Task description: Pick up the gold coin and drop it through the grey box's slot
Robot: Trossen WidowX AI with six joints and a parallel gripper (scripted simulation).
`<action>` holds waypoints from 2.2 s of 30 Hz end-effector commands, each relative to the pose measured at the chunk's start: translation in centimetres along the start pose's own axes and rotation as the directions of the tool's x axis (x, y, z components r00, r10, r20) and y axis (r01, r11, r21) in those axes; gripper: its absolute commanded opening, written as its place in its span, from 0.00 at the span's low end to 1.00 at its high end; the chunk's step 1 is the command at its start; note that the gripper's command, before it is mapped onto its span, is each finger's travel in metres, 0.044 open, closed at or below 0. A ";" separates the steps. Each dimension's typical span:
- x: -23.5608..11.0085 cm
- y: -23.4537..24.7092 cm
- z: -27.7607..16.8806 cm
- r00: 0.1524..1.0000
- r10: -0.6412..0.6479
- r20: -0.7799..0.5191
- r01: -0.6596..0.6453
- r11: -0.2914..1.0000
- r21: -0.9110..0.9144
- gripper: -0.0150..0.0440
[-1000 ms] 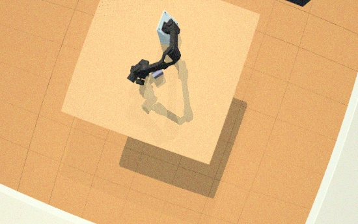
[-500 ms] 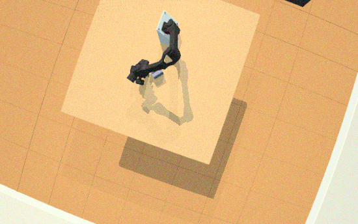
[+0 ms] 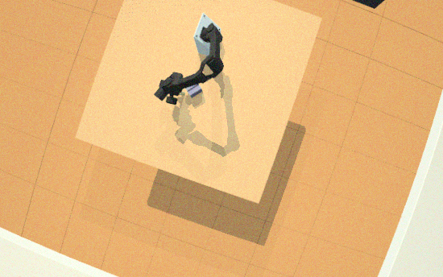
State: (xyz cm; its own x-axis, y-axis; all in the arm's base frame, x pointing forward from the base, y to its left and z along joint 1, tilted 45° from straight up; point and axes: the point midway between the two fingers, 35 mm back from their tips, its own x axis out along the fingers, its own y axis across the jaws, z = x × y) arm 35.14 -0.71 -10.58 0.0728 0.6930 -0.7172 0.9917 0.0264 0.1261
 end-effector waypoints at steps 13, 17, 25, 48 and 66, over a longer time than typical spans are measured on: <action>-4.1 0.2 -0.1 1.000 -0.007 0.003 0.007 1.000 0.004 0.25; -5.1 0.1 -0.1 1.000 -0.010 0.001 0.010 1.000 0.008 0.25; -6.9 -0.1 -0.3 1.000 -0.015 -0.006 0.015 1.000 0.015 0.25; -7.0 -1.1 0.1 1.000 -0.016 -0.005 0.009 0.780 -0.626 0.25; -7.1 -1.4 -2.1 1.000 -0.016 -0.005 0.008 0.701 -0.713 0.25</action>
State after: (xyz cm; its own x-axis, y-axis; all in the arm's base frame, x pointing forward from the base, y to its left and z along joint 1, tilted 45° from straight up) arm 33.18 -4.72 -4.79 0.0552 0.6956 -0.7163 0.6204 0.5382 0.5705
